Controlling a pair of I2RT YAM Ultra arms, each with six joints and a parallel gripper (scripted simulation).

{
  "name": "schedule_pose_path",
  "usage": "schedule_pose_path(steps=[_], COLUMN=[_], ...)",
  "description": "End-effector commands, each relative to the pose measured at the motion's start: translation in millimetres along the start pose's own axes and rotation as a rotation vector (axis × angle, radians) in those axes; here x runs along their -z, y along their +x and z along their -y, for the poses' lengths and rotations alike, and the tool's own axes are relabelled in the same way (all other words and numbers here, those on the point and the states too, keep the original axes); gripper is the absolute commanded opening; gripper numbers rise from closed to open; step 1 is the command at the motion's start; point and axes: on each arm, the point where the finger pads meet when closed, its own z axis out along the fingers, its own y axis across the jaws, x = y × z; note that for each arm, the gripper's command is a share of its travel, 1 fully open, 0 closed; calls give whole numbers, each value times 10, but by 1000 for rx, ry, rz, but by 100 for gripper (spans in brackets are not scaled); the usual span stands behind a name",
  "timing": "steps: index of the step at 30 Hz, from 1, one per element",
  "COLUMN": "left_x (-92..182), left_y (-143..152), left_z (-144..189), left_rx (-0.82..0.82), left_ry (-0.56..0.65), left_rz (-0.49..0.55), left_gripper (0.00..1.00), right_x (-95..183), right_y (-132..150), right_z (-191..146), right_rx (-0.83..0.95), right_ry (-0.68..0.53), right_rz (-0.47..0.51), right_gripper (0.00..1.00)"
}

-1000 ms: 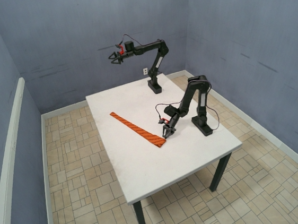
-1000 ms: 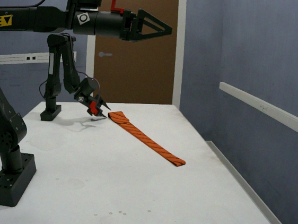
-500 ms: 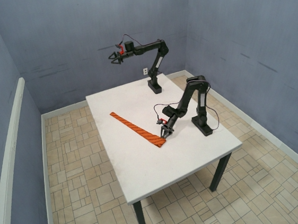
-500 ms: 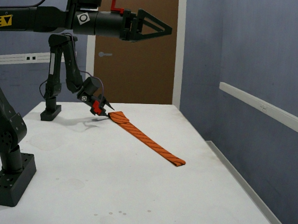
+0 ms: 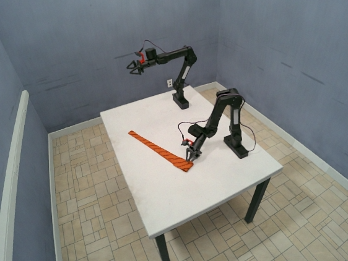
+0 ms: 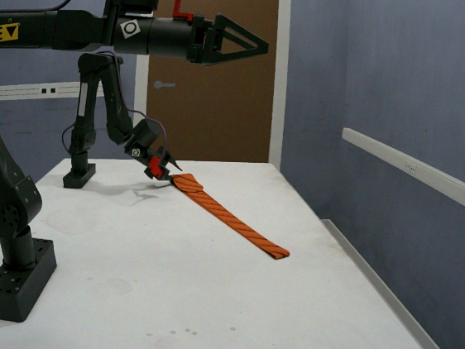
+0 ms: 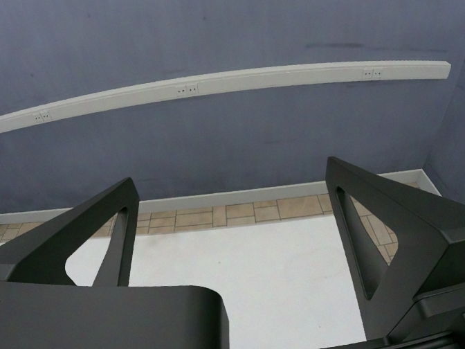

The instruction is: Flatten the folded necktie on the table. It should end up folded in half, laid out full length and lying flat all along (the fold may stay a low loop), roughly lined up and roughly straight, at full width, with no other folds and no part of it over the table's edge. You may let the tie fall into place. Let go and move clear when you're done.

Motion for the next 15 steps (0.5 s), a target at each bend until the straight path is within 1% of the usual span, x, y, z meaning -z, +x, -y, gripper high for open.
schedule_pose_path(steps=[1,15], left_x=[-57,-153], left_y=[-83,-71], left_z=[-182,-257], left_rx=[33,33], left_ry=[-36,-36], left_rz=[16,16], left_gripper=[43,43], right_x=[96,96], right_y=[-321,-321], right_z=[6,6], right_rx=[-10,-10], right_ry=[-7,-7], right_rz=[76,76], right_gripper=[100,100])
